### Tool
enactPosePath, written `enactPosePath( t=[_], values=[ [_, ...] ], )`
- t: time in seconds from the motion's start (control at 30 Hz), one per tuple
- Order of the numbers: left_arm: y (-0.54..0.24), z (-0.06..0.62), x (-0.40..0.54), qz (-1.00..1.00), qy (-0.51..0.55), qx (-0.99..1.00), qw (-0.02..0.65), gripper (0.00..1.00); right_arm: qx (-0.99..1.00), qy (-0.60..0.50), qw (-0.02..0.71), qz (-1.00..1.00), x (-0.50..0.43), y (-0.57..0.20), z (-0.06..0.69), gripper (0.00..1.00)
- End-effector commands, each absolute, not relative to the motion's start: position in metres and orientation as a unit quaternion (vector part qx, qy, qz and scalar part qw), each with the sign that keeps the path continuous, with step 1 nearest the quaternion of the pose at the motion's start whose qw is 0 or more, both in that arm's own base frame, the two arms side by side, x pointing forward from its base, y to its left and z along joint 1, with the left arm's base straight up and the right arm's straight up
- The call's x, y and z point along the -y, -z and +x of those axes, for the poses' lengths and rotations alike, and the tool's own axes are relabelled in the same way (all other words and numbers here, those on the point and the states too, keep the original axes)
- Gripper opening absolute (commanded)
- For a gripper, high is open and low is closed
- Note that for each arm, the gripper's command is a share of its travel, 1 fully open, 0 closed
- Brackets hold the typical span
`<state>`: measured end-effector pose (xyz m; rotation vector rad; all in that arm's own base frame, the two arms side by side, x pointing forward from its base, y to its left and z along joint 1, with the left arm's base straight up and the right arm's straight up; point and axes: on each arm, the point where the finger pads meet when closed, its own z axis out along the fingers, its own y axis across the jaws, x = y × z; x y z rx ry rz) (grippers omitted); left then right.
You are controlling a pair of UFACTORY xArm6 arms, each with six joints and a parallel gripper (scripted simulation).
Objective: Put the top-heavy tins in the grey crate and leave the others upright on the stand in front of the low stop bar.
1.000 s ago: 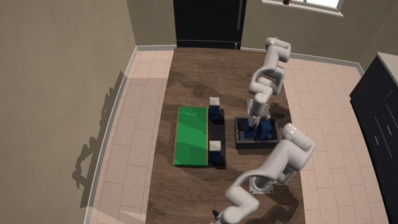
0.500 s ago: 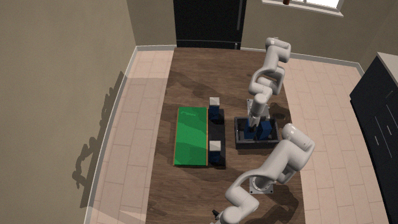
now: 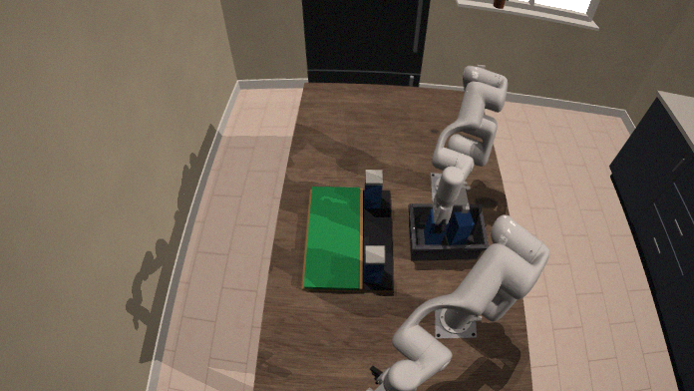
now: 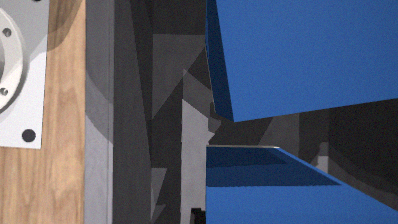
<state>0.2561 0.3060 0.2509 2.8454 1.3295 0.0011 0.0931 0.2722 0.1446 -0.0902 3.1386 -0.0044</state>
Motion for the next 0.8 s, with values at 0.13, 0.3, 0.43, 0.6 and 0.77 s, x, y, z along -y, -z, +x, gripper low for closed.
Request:
enactPosePath(
  t=[0.13,0.3,0.43,0.6,0.77],
  values=[
    [-0.2524,0.2567,-0.3067,0.906,-0.002,-0.423,0.0,1.0,-1.0,-0.001,0.002,-0.029,-0.2737,-0.1387,0.094,0.0],
    [-0.2524,0.2567,-0.3067,0.906,-0.002,-0.423,0.0,1.0,-1.0,-0.001,0.002,-0.029,-0.2737,-0.1387,0.094,0.0],
    [-0.2524,0.2567,-0.3067,0.906,-0.002,-0.423,0.0,1.0,-1.0,-0.001,0.002,-0.029,-0.2738,-0.1378,0.0938,0.0],
    [-0.2524,0.2567,-0.3067,0.906,-0.002,-0.423,0.0,1.0,-1.0,-0.001,0.002,-0.029,-0.2738,-0.1378,0.0938,0.0],
    [-0.2524,0.2567,-0.3067,0.906,-0.002,-0.423,0.0,1.0,-1.0,-0.001,0.002,-0.029,-0.2738,-0.1378,0.0938,0.0]
  ],
)
